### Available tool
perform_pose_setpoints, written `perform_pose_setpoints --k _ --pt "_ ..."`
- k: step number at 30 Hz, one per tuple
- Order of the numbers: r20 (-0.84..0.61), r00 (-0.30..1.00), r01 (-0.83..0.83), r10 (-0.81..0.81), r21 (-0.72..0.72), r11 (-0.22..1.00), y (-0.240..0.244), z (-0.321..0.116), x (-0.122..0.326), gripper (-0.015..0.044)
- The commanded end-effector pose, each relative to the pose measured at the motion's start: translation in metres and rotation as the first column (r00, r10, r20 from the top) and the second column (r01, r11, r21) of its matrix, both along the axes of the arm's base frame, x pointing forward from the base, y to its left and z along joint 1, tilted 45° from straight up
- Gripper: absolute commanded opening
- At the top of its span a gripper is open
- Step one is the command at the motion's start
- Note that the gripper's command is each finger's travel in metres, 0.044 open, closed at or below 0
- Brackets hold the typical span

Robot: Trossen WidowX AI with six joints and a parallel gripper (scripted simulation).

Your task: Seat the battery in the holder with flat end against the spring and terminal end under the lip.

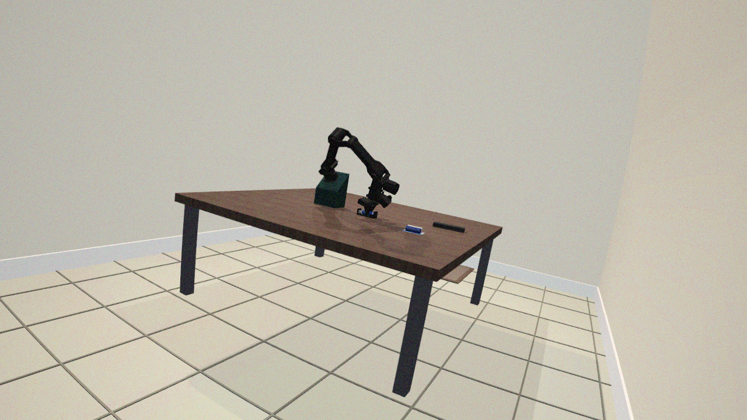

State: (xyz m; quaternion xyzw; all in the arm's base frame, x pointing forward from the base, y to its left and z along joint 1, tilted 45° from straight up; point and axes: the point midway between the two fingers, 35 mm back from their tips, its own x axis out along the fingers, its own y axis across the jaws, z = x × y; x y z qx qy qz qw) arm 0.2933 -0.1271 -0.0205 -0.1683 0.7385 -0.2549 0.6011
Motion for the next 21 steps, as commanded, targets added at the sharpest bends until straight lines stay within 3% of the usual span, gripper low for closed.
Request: perform_pose_setpoints --k 1,10,14,21 --pt "0.002 1.000 0.002 -0.002 0.000 1.000 -0.0006 0.0003 0.0012 0.0077" --pt "0.004 1.000 0.002 -0.002 0.000 1.000 -0.0001 0.0011 0.0015 0.0077" --pt "0.004 1.000 0.002 -0.002 0.000 1.000 -0.0001 0.0011 0.0015 0.0178" --pt "0.002 1.000 0.001 -0.001 0.001 1.000 0.0064 0.0070 0.0012 0.0178"
